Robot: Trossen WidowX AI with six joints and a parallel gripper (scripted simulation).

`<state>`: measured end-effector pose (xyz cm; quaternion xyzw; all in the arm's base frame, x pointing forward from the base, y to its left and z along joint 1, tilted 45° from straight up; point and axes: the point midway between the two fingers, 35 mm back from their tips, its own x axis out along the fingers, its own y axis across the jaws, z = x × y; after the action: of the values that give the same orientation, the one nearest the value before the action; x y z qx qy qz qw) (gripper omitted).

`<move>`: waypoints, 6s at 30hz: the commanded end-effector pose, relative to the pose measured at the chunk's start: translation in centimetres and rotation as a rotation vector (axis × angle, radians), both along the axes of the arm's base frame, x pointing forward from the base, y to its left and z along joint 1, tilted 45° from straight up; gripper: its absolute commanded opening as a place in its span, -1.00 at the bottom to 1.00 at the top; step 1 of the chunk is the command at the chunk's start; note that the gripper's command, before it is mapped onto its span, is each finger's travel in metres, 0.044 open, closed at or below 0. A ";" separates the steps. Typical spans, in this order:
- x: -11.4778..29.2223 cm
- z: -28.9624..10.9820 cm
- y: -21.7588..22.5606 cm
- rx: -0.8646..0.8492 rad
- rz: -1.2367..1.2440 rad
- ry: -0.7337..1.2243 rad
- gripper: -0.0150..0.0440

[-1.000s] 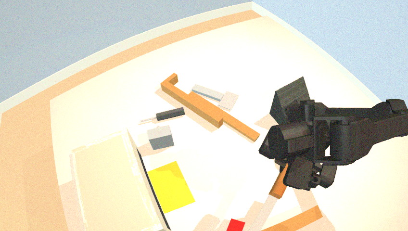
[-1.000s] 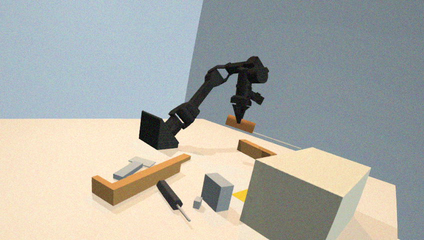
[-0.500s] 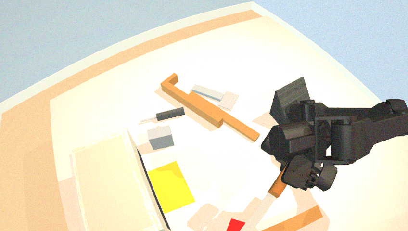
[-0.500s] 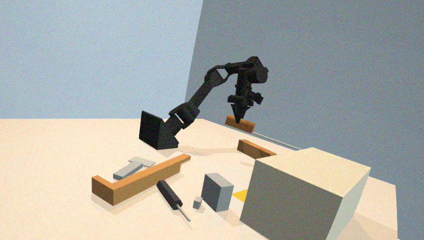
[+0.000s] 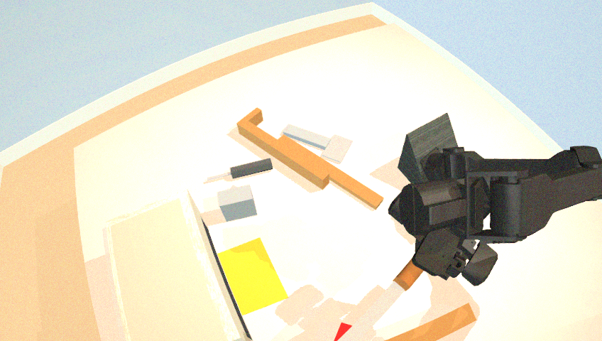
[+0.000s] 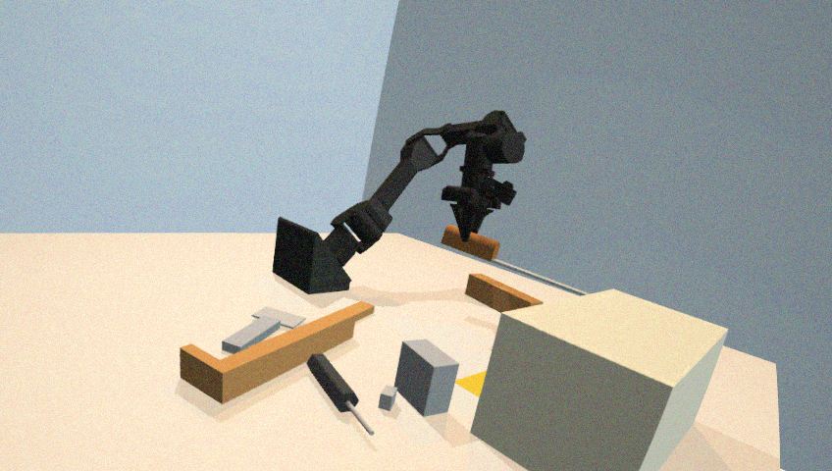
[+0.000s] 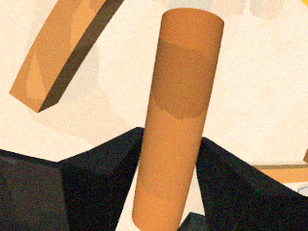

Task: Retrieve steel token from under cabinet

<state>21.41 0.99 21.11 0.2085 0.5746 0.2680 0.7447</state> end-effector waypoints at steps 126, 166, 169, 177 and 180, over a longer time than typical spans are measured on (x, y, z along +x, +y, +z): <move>-1.1 0.2 1.1 0.066 -0.313 0.274 -0.49; -1.3 -0.1 1.2 0.069 -0.307 0.281 -0.49; -1.4 -0.2 1.2 0.069 -0.306 0.282 -0.49; -1.4 -0.2 1.2 0.069 -0.305 0.283 -0.49; -1.4 -0.3 1.2 0.070 -0.304 0.284 -0.49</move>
<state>19.97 2.23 20.81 0.3537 0.6279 0.1392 0.6792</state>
